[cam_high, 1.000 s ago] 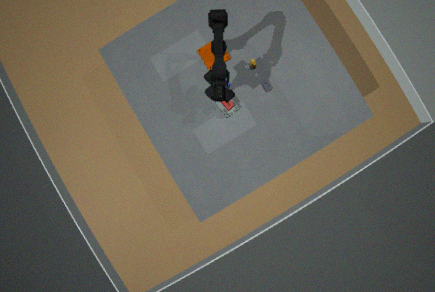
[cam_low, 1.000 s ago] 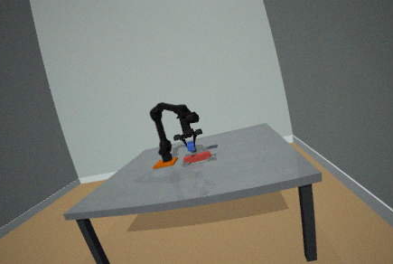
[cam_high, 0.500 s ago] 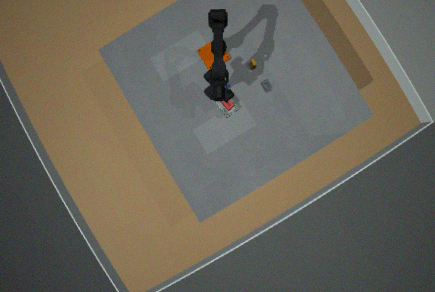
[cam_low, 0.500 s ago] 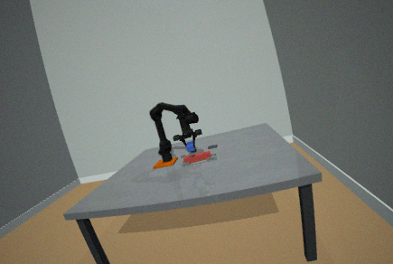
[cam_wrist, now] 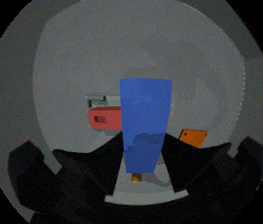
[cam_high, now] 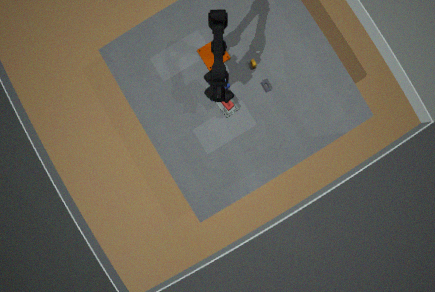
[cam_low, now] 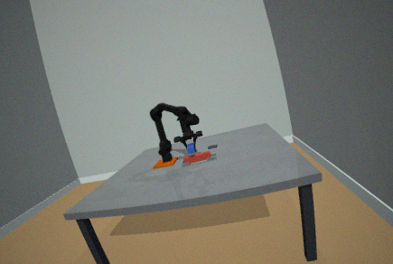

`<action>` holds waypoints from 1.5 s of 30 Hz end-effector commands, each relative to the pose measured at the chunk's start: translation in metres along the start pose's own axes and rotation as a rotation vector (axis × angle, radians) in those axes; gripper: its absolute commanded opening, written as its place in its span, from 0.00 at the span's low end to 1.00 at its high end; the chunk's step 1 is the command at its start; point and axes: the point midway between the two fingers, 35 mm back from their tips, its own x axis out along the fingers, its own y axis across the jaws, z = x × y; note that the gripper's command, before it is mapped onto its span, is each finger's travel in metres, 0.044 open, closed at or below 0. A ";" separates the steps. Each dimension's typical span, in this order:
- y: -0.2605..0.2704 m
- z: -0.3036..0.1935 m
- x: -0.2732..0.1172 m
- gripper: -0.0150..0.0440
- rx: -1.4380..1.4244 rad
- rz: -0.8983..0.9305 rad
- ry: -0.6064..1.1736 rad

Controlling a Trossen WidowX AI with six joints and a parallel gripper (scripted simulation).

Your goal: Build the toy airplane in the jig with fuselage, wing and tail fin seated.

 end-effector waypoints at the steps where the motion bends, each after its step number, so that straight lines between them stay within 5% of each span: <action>1: 0.000 -0.001 0.008 0.58 0.007 -0.001 0.005; 19: 0.000 -0.002 0.029 0.58 0.007 -0.001 0.005; 24: 0.000 -0.001 0.027 0.53 0.000 -0.002 0.002; 29: 0.000 -0.001 0.027 0.31 0.000 -0.002 0.002; 45: 0.000 -0.001 0.027 1.00 0.000 -0.002 0.002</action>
